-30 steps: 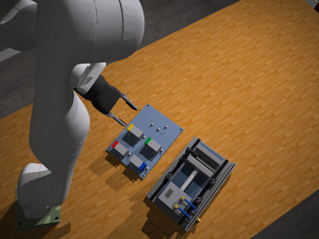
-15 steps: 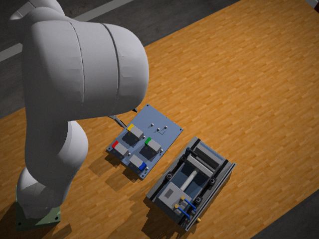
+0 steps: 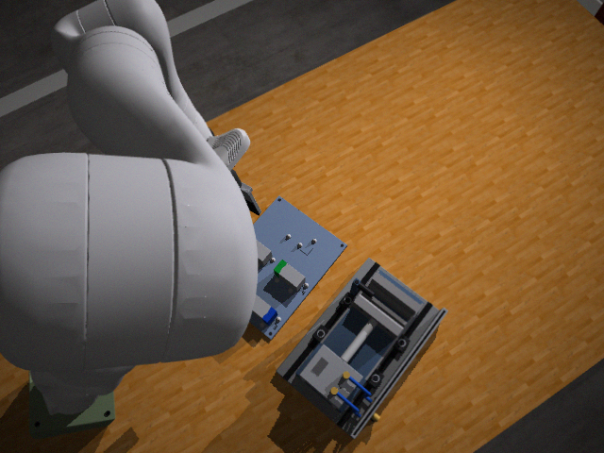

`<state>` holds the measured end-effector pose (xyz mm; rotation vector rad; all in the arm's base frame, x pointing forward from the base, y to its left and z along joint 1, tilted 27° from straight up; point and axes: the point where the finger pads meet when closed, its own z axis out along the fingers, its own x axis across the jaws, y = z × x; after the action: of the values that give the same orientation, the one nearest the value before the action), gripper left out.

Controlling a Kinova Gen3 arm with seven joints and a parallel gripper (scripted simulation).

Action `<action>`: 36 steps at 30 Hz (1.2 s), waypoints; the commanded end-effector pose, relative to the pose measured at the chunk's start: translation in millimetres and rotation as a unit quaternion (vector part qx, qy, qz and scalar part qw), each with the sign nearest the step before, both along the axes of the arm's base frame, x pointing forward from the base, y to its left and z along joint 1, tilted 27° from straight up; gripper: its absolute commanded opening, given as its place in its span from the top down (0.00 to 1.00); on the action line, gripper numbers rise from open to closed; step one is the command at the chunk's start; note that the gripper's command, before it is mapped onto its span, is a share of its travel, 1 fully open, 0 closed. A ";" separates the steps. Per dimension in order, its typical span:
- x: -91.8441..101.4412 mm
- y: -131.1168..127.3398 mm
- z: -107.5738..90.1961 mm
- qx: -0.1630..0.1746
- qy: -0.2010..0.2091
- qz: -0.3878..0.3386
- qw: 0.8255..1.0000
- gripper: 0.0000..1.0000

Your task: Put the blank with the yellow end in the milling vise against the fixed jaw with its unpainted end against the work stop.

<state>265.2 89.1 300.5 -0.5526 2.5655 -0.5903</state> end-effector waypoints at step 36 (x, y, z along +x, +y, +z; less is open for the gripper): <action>0.6 -4.7 7.0 0.099 0.045 0.003 0.994 0.00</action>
<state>265.7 84.2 307.3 -0.5282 2.6692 -0.3119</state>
